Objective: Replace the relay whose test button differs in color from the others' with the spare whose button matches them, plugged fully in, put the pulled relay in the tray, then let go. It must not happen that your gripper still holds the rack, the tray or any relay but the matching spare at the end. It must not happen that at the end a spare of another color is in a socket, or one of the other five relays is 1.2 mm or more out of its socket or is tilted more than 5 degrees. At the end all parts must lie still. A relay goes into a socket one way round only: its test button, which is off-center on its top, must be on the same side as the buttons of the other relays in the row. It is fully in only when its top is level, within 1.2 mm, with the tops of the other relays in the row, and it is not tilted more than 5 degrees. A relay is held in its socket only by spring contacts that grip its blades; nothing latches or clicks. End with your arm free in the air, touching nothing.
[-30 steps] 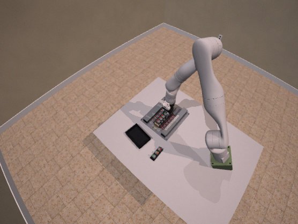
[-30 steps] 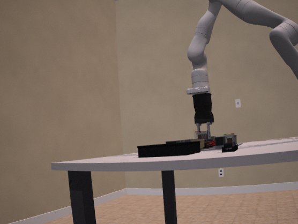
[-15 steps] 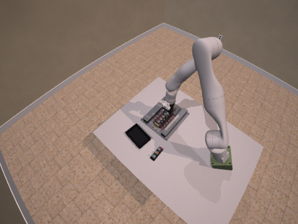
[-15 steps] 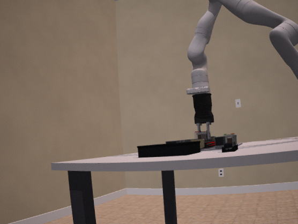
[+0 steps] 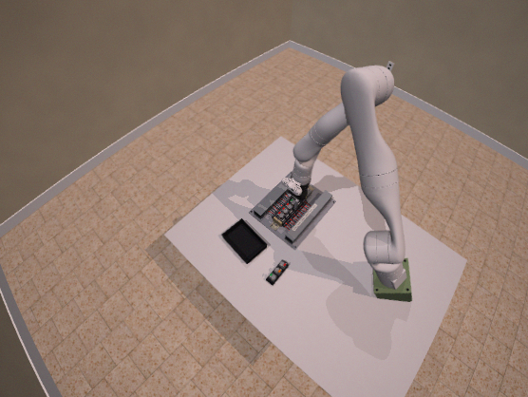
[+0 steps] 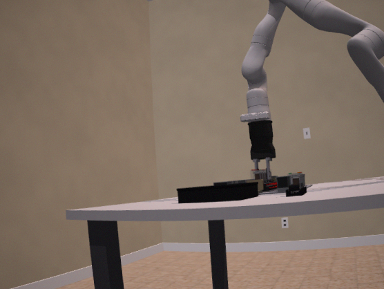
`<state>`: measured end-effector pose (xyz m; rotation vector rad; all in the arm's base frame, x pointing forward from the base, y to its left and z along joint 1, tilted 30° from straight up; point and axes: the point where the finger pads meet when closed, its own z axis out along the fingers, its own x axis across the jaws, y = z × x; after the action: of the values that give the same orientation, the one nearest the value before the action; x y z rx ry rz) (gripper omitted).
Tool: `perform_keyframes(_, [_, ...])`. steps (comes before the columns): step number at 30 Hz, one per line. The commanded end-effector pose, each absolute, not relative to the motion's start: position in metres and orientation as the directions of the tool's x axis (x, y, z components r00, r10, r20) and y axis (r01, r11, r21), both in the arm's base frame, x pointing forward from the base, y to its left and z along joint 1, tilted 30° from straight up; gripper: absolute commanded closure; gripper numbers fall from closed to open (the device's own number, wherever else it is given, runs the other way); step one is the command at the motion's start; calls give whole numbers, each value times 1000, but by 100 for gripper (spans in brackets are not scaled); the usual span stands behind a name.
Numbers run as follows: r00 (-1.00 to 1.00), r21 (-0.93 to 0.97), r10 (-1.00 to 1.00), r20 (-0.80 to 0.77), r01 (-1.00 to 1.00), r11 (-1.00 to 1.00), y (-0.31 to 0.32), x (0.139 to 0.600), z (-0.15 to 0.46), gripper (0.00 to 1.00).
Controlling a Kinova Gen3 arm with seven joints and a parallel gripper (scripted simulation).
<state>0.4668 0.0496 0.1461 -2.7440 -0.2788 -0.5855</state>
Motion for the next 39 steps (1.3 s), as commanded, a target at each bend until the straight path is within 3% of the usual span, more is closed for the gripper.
perform_keyframes(1, [897,-267,121,426,253,-930,49,467,147,100])
perform_keyframes(39, [897,-267,121,426,252,-930,47,465,151,100])
